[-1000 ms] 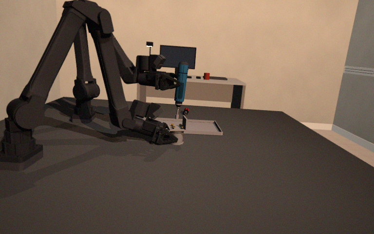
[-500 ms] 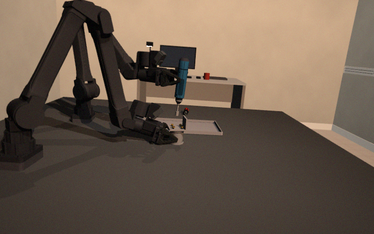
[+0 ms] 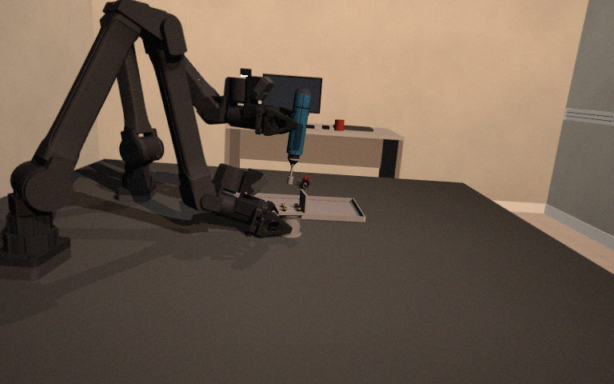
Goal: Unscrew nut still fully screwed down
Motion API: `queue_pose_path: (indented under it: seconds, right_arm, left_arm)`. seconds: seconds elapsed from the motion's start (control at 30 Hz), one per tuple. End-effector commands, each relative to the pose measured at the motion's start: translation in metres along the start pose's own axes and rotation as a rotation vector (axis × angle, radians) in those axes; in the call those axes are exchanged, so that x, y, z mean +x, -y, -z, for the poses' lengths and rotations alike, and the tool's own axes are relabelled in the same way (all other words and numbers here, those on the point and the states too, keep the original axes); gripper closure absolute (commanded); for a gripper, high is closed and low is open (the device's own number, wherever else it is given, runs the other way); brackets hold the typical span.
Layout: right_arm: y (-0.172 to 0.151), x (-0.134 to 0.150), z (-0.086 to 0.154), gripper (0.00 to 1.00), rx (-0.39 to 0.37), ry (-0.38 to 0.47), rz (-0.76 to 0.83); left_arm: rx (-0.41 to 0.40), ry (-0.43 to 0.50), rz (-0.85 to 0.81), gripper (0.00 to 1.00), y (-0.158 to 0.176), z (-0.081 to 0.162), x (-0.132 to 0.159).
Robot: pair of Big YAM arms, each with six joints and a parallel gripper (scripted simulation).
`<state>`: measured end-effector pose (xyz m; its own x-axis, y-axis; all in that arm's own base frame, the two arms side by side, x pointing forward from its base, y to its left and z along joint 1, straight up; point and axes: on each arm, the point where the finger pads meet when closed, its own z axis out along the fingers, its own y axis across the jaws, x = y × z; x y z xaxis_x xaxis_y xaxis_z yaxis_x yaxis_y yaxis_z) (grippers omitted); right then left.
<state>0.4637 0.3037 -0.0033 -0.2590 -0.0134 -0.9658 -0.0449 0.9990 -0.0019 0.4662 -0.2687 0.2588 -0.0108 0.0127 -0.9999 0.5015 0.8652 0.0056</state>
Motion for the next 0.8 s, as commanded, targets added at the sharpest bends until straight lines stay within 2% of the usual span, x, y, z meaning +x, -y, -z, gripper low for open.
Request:
queue_pose_path:
  seconds: [0.0, 0.23, 0.3, 0.77]
  right_arm:
    - [-0.004, -0.01, -0.003, 0.41, -0.004, 0.019, -0.018]
    - [-0.004, -0.01, -0.003, 0.41, -0.004, 0.019, -0.018]
    - [-0.004, -0.01, -0.003, 0.41, -0.004, 0.019, -0.018]
    - [-0.004, -0.01, -0.003, 0.41, -0.004, 0.019, -0.018]
  left_arm:
    - [-0.006, 0.122, 0.011, 0.58, -0.002, -0.017, -0.072]
    - [-0.005, 0.111, 0.012, 0.58, -0.002, -0.016, -0.08]
    - [-0.005, 0.144, 0.012, 0.58, -0.002, -0.015, -0.088]
    - [-0.006, 0.121, 0.012, 0.58, -0.002, -0.002, -0.082]
